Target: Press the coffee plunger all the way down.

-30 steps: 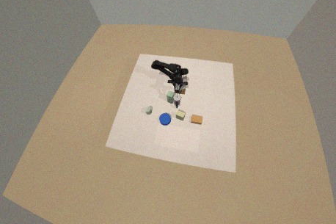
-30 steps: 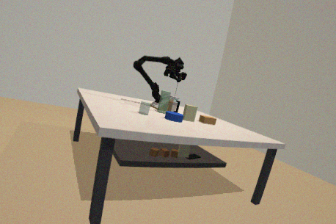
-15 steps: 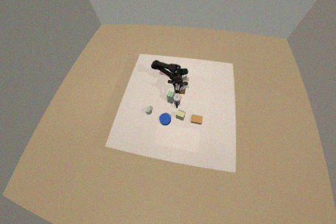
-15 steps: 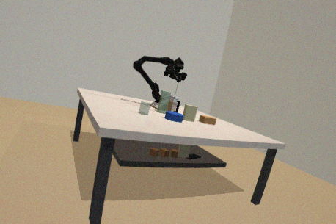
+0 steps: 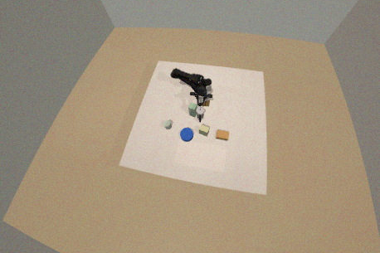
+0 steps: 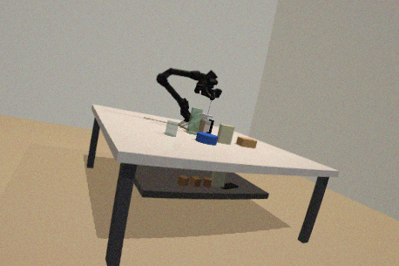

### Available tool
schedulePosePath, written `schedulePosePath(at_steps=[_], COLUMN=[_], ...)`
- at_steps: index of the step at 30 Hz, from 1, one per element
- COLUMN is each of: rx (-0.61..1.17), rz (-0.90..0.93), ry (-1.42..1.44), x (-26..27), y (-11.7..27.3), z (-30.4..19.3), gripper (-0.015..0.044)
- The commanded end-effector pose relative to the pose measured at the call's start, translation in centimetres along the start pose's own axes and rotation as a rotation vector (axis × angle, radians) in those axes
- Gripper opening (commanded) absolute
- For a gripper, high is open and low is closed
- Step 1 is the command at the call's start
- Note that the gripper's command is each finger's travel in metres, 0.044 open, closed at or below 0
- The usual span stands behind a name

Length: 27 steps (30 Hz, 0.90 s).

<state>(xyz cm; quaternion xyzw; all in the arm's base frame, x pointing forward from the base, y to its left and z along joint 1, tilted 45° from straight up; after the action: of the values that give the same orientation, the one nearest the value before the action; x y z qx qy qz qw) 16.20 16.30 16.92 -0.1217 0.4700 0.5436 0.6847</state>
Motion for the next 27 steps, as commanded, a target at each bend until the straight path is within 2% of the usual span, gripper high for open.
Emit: schedulePosePath(at_steps=[1, 27], rx=[0.026, 0.025], rz=[0.011, 0.012], ry=[0.006, 0.006], x=[0.3, 0.8], y=[-0.8, -3.2], z=[-1.3, -4.8], gripper=[0.0124, 0.0124])
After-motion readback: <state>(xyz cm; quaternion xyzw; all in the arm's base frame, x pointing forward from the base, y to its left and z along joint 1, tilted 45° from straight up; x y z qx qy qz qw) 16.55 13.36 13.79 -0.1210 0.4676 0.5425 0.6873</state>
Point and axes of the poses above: the point midway between the two fingers, 35 mm back from their tips, its own y axis back along the fingers, its own x axis across the jaws, z = x × y, the point moved 8 cm from there along y, back along the fingers, and after that the axes turned 8 degrees about y, right-handed, at the moved point
